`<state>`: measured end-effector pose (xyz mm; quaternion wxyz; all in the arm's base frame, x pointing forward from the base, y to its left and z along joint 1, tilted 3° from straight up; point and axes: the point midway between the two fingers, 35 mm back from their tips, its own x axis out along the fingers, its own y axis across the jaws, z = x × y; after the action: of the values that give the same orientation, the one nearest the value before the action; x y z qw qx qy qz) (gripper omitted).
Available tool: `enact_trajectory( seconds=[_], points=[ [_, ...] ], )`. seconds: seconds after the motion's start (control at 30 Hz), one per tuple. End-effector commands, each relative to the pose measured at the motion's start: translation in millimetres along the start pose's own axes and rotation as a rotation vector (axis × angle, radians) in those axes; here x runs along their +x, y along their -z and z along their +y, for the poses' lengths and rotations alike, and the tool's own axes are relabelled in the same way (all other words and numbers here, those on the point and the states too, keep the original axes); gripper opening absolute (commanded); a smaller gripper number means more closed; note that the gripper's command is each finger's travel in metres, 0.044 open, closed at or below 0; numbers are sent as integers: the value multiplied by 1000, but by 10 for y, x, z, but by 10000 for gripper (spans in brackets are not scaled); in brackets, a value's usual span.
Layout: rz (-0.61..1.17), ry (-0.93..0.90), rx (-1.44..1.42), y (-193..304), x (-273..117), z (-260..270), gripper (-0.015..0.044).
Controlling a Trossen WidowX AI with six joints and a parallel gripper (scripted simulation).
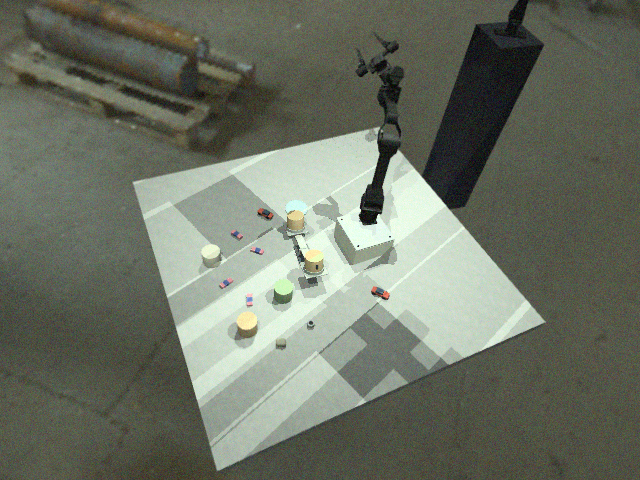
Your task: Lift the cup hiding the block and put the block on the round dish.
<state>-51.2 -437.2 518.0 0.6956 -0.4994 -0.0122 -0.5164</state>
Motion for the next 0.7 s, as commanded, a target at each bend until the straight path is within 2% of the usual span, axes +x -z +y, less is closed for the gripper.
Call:
enact_trajectory(
  seconds=[0.0, 0.03, 0.33, 0.67],
  points=[
    [-1, 0, 3, -4, 3, 2, 426],
    [-2, 2, 14, -17, 11, 10, 440],
    [-19, -8, 192, -252, 203, 291, 440],
    [10, -120, 512, -798, 483, 1151, 440]
  ],
)
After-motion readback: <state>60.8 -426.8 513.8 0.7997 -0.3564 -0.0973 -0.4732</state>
